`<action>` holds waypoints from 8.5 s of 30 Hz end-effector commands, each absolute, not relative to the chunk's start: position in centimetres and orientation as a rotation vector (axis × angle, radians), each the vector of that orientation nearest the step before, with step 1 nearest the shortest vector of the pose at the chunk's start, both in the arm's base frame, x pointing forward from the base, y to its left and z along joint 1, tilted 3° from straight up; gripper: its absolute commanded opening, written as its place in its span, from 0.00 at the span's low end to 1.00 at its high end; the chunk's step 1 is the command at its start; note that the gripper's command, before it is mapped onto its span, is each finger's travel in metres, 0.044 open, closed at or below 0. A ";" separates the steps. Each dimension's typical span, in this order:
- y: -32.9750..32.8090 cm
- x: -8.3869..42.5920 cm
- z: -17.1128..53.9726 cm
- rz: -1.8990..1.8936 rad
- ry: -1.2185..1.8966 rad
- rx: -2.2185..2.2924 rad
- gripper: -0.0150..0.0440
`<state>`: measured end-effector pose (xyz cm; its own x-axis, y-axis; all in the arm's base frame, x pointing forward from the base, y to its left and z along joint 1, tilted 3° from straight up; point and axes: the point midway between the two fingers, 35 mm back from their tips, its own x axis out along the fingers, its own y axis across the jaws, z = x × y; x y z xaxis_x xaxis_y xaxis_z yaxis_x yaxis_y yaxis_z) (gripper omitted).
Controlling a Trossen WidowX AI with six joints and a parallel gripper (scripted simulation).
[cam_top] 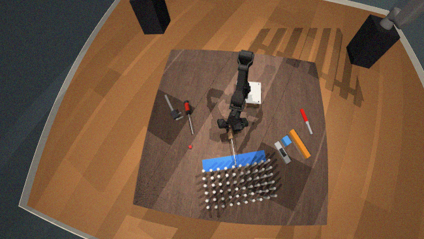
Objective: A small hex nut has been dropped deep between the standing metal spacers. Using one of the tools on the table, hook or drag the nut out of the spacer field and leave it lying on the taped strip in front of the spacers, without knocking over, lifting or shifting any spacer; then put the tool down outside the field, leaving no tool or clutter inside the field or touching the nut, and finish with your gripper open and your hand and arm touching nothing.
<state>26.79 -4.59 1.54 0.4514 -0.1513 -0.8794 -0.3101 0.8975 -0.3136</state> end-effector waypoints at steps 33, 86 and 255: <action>-5.5 24.8 9.5 0.097 1.092 -0.471 0.25; 14.2 28.3 16.8 1.165 0.833 -1.153 0.25; 39.7 13.1 5.5 2.465 -0.295 -1.613 0.25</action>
<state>13.23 39.71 5.73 -0.3875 0.2556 -0.8857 -0.0441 -0.9648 -0.2592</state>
